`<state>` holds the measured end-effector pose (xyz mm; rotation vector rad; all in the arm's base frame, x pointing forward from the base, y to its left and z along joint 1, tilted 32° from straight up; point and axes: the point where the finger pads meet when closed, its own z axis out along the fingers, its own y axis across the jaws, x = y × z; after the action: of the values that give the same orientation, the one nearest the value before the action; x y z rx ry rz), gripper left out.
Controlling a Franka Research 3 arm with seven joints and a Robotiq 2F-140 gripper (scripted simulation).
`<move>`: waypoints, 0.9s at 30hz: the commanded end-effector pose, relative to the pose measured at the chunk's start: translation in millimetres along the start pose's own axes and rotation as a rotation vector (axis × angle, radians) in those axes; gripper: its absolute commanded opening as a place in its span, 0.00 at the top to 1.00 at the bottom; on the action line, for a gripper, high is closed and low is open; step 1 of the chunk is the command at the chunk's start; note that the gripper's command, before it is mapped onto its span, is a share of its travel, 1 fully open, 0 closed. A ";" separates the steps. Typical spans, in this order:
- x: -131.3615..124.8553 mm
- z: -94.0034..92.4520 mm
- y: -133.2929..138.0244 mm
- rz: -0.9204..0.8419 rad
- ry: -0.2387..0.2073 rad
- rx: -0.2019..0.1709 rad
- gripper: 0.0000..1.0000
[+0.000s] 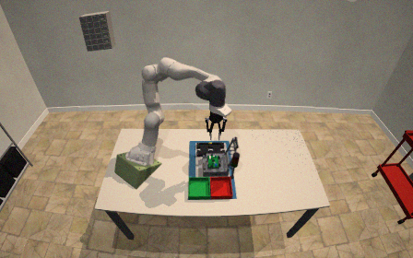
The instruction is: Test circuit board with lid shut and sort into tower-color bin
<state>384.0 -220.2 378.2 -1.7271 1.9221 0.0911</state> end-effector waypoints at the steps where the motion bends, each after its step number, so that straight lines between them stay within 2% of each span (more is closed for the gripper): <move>1: 0.6 -1.4 0.5 0.006 0.002 -0.001 0.70; 6: 0.7 -1.4 -1.5 0.006 0.002 -0.001 0.70; 9: 0.8 -1.4 -12.7 0.006 0.002 -0.001 0.70; 18: 1.8 -1.3 -94.9 0.006 0.002 -0.001 0.70; 20: 1.8 -1.3 -94.9 0.006 0.002 -0.001 0.70; 24: 2.2 -1.3 -127.2 0.006 0.002 -0.001 0.70; 27: 2.3 -1.3 -141.3 0.006 0.002 -0.001 0.70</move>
<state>505.7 -251.5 417.2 -1.7405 1.9278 0.0645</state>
